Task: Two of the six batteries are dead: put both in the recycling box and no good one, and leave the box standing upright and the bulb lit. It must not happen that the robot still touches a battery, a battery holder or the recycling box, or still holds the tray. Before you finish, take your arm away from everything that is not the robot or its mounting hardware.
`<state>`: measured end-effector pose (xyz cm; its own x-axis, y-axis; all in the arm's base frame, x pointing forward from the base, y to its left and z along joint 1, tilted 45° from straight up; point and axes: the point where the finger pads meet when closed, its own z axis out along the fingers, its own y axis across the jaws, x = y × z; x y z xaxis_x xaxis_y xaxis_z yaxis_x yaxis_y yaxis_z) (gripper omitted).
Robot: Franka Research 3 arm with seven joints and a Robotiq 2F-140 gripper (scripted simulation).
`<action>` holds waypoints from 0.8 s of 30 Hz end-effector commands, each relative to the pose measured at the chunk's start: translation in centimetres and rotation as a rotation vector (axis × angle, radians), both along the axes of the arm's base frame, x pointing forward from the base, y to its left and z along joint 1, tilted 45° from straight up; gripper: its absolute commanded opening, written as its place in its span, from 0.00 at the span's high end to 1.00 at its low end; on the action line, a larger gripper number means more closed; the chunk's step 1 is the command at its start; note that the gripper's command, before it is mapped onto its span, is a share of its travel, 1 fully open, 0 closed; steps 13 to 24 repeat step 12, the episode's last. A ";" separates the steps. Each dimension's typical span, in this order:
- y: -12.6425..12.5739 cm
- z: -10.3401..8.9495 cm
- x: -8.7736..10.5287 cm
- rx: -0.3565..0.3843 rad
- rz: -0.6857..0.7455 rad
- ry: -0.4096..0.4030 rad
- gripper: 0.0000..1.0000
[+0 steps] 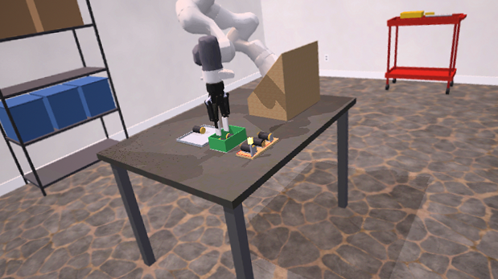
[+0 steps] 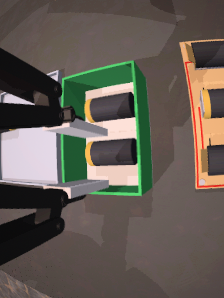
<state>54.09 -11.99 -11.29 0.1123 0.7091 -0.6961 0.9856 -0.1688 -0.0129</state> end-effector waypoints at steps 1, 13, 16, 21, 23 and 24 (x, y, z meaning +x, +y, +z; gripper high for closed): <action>0.7 1.0 -0.3 -0.006 -0.003 0.017 0.71; 1.6 1.9 -0.1 -0.006 -0.003 0.017 0.71; 1.6 1.9 -0.1 -0.006 -0.003 0.017 0.71; 1.6 1.9 -0.1 -0.006 -0.003 0.017 0.71; 1.6 1.9 -0.1 -0.006 -0.003 0.017 0.71; 1.6 1.9 -0.1 -0.006 -0.003 0.017 0.71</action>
